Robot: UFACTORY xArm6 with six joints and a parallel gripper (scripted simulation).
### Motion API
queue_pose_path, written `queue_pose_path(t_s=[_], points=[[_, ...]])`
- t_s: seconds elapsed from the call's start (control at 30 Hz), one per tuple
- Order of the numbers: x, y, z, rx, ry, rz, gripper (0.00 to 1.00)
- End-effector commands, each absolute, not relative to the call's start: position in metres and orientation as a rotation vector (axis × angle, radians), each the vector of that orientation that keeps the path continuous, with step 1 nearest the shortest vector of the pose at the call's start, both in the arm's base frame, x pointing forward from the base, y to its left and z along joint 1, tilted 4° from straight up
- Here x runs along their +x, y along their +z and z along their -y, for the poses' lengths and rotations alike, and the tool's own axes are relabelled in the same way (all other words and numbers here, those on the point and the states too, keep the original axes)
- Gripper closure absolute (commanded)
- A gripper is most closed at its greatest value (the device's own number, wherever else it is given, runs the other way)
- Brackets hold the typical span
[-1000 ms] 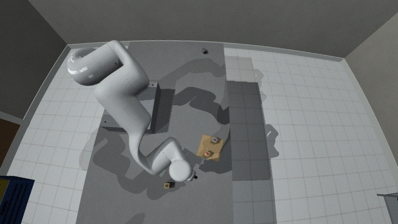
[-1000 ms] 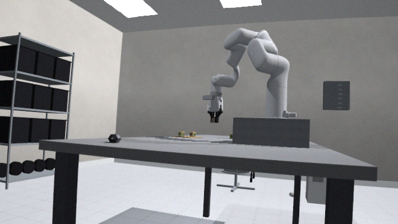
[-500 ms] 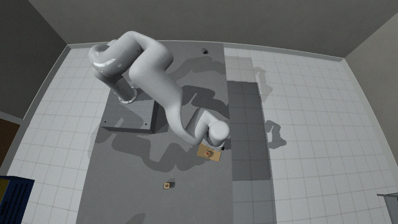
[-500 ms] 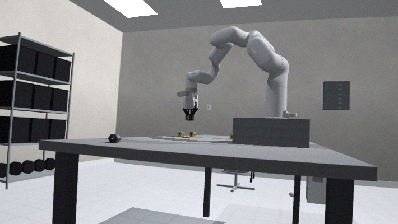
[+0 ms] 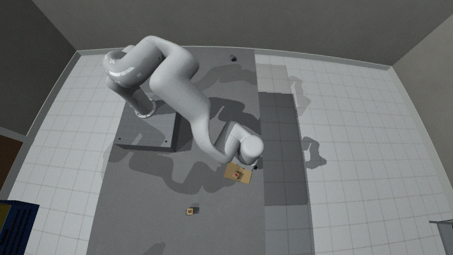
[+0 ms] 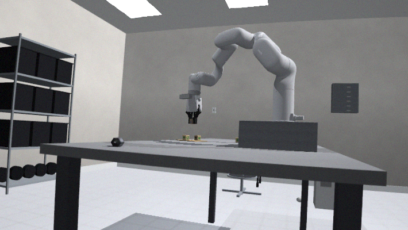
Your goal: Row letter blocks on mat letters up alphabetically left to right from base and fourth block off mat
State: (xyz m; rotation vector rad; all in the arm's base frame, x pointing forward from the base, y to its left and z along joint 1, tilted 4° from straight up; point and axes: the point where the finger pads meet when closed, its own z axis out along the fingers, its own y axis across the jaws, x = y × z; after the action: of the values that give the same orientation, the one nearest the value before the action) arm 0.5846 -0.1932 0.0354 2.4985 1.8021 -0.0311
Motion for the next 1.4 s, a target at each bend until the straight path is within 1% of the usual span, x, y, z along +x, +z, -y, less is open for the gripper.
queue_pose_path(t_s=[0.0, 0.37, 0.8, 1.37], points=[[0.586, 0.034, 0.193, 2.495, -0.027, -1.801, 0.72], [0.587, 0.002, 0.195, 2.495, -0.027, -1.801, 0.72], [0.588, -0.051, 0.199, 2.495, -0.027, -1.801, 0.72], [0.589, -0.058, 0.199, 2.495, -0.027, -1.801, 0.72]])
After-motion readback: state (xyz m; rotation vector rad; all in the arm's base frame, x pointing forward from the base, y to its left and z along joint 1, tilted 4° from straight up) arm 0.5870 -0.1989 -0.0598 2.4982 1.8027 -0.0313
